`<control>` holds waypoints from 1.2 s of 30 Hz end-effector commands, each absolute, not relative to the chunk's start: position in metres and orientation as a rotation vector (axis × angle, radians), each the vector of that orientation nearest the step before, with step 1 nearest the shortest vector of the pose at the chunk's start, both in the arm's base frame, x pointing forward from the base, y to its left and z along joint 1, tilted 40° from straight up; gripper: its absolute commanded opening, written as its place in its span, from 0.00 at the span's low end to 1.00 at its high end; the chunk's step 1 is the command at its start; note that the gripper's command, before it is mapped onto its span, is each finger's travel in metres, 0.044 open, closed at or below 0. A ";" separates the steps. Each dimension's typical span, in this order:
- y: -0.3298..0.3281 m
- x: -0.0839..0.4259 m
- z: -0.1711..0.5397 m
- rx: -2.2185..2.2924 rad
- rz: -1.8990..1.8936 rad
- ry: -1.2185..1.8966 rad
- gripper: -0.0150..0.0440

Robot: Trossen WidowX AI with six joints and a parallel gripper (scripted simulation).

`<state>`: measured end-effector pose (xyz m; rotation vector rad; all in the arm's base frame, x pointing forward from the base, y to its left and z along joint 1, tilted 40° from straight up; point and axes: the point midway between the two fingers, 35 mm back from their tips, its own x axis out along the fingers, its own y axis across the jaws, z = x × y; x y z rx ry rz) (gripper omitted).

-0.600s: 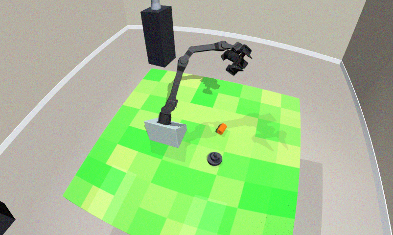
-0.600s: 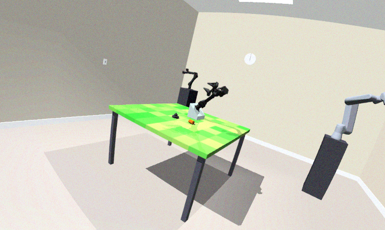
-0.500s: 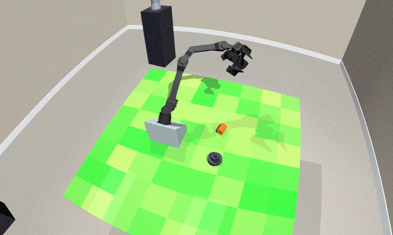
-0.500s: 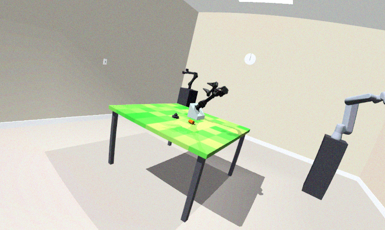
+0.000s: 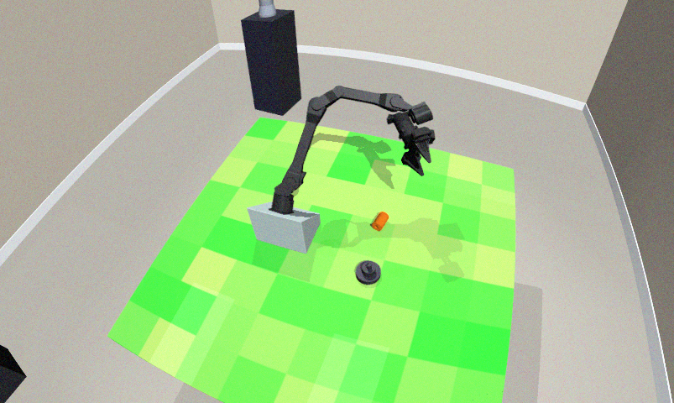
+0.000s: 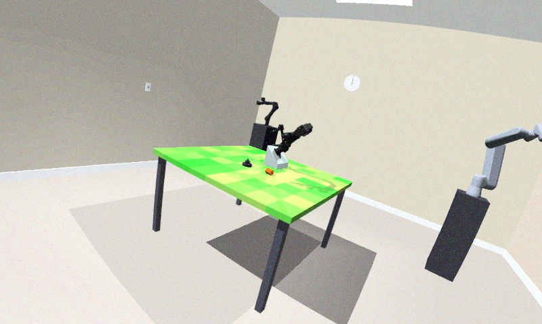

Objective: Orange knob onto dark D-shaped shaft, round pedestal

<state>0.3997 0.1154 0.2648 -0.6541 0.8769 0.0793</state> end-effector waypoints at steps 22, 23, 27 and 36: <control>0.164 0.286 0.075 1.769 -0.775 1.923 1.00; 0.167 0.284 0.078 1.769 -0.775 1.923 1.00; 0.169 0.283 0.079 1.769 -0.775 1.924 1.00; 0.168 0.282 0.079 1.769 -0.775 1.924 1.00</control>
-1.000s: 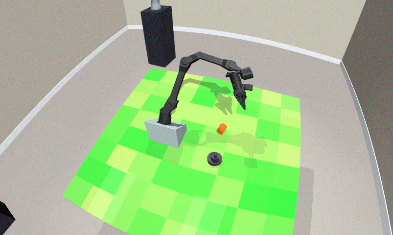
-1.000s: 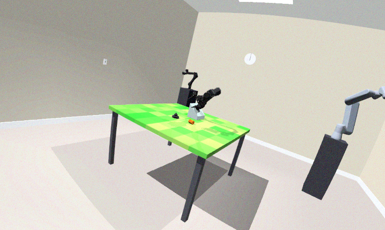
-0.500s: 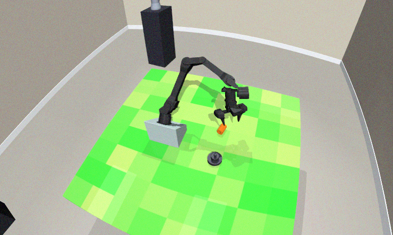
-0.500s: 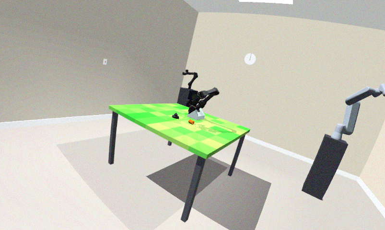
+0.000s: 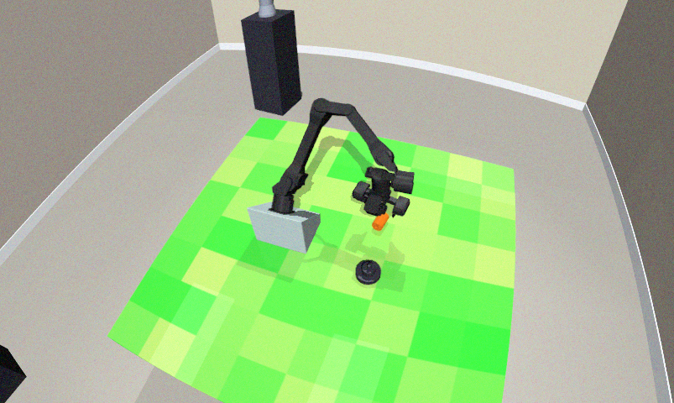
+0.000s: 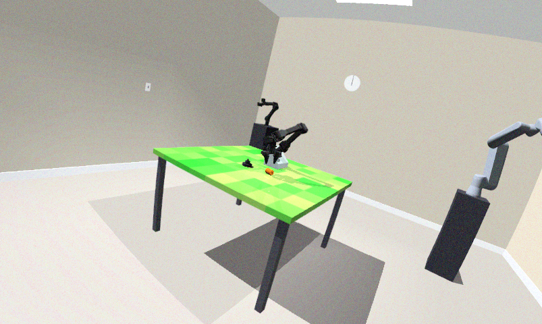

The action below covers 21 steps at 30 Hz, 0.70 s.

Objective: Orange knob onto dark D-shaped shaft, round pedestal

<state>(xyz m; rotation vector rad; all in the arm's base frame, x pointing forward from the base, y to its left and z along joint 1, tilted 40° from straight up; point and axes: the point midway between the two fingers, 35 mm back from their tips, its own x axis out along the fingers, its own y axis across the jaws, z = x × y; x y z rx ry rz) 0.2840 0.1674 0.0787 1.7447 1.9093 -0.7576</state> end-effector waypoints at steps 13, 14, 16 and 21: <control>0.186 0.279 0.057 1.769 -0.774 1.924 1.00; 0.187 0.279 0.056 1.769 -0.774 1.924 1.00; 0.189 0.278 0.053 1.768 -0.774 1.924 1.00; 0.194 0.278 0.047 1.768 -0.773 1.924 1.00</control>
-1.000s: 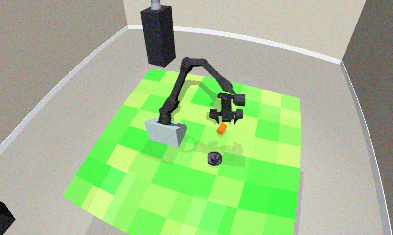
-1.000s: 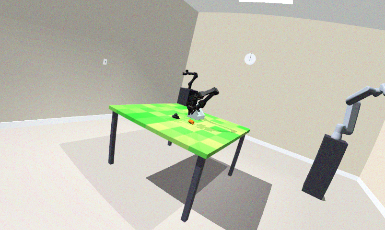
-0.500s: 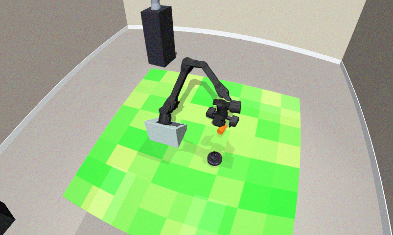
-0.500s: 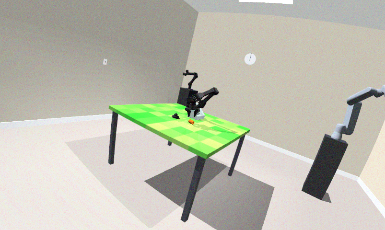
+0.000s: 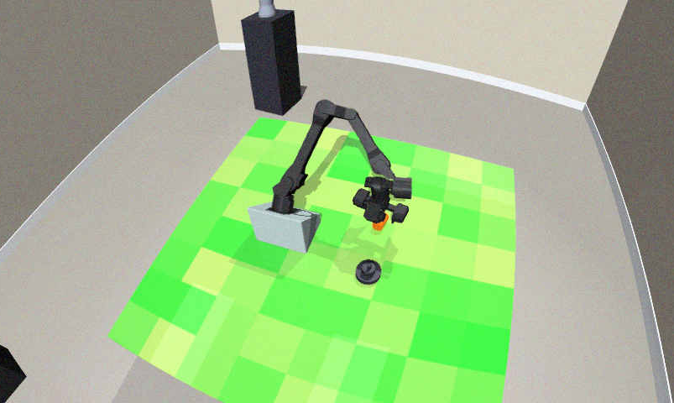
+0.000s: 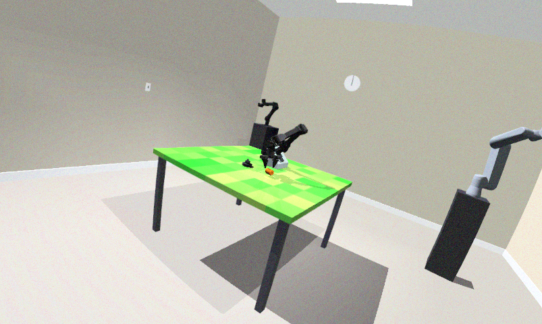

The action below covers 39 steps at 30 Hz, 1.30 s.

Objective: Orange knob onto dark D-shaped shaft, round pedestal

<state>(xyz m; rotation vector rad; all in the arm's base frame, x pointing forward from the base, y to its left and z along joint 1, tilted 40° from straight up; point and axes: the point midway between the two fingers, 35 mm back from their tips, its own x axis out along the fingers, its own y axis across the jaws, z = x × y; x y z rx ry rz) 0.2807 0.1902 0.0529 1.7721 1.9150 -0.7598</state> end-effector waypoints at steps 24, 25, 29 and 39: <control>0.212 0.273 0.025 1.770 -0.774 1.926 0.78; 0.212 0.273 0.025 1.770 -0.774 1.926 0.73; 0.212 0.273 0.025 1.770 -0.774 1.926 0.66; 0.212 0.273 0.025 1.770 -0.774 1.926 0.60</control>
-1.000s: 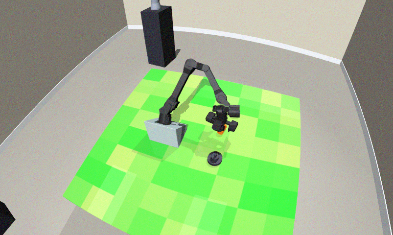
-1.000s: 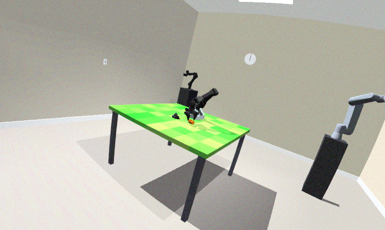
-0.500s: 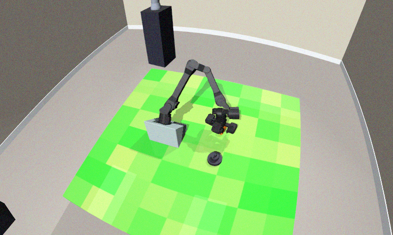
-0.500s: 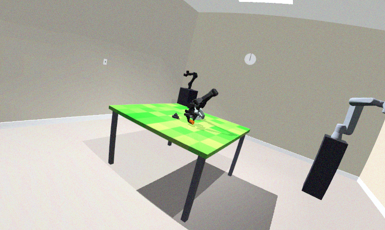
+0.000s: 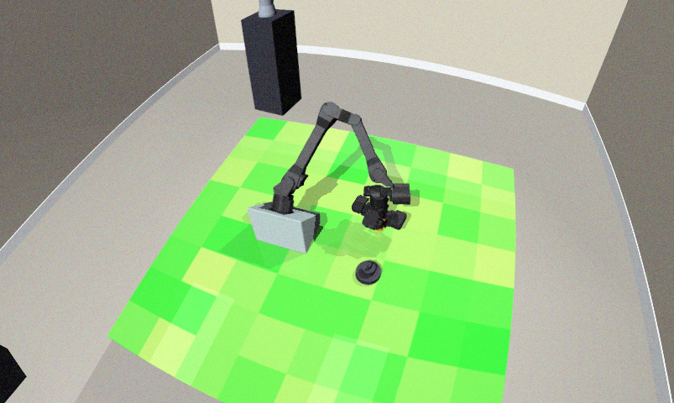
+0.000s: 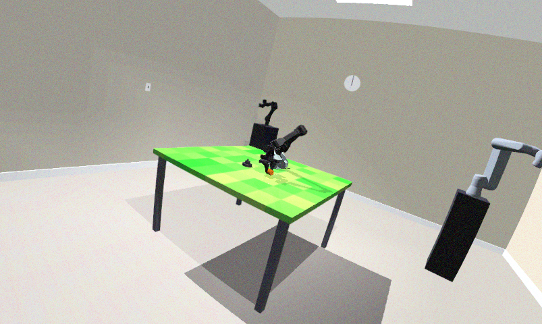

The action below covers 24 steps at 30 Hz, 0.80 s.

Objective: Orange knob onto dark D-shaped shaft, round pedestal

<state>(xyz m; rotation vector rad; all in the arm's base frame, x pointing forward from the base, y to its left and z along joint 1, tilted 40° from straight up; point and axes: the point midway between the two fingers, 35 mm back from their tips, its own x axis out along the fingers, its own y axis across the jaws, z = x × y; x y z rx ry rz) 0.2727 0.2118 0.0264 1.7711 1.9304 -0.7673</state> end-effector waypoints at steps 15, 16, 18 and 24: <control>0.213 0.274 0.035 1.679 -0.860 1.846 0.56; 0.214 0.274 0.036 1.663 -0.874 1.832 0.56; 0.214 0.274 0.038 1.637 -0.897 1.809 0.56; 0.217 0.275 0.045 1.562 -0.964 1.739 0.56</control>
